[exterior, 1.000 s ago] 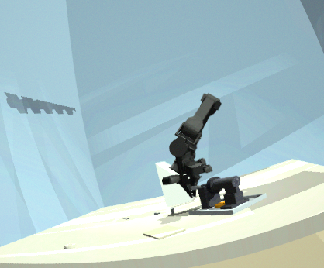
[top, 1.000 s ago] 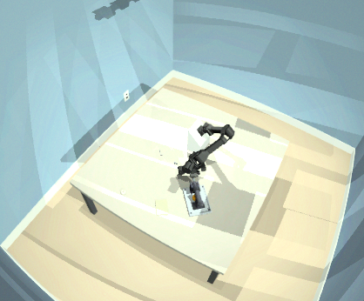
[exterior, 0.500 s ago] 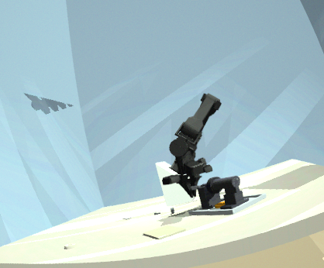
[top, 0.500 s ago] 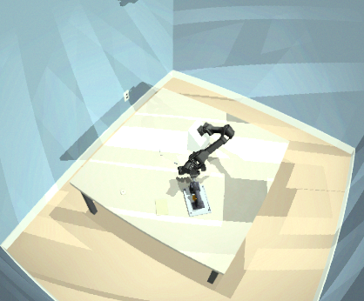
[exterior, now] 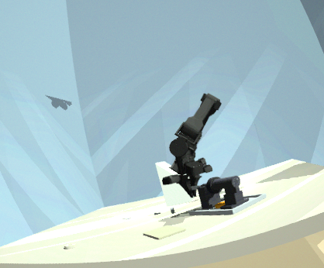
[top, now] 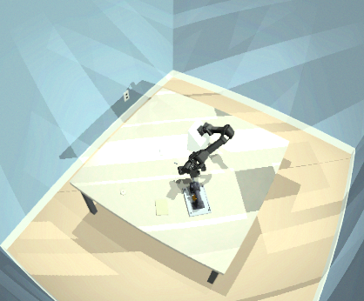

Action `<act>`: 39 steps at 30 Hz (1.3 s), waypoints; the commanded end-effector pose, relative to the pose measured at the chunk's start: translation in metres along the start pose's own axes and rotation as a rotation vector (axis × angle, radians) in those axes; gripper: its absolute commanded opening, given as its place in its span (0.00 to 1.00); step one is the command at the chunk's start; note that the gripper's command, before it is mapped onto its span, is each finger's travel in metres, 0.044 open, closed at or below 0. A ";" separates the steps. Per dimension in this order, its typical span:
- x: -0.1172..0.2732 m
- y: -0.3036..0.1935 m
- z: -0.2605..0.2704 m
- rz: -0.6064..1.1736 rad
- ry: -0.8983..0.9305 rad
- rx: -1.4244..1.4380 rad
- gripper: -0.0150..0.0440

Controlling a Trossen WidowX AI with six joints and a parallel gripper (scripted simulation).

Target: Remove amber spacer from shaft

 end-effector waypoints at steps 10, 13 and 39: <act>0.001 -0.001 0.000 -0.005 -0.003 0.001 0.25; 0.001 -0.001 0.000 -0.005 -0.003 0.001 0.25; 0.001 0.002 -0.001 -0.005 -0.003 0.001 0.25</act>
Point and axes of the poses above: the point midway between the two fingers, 35 mm back from their tips, its own x axis back along the fingers, its own z axis across the jaws, y = z × x, the point moved 1 cm from there along x, back along the fingers, and after that the axes turned 11 degrees about x, right-handed, at the moved point
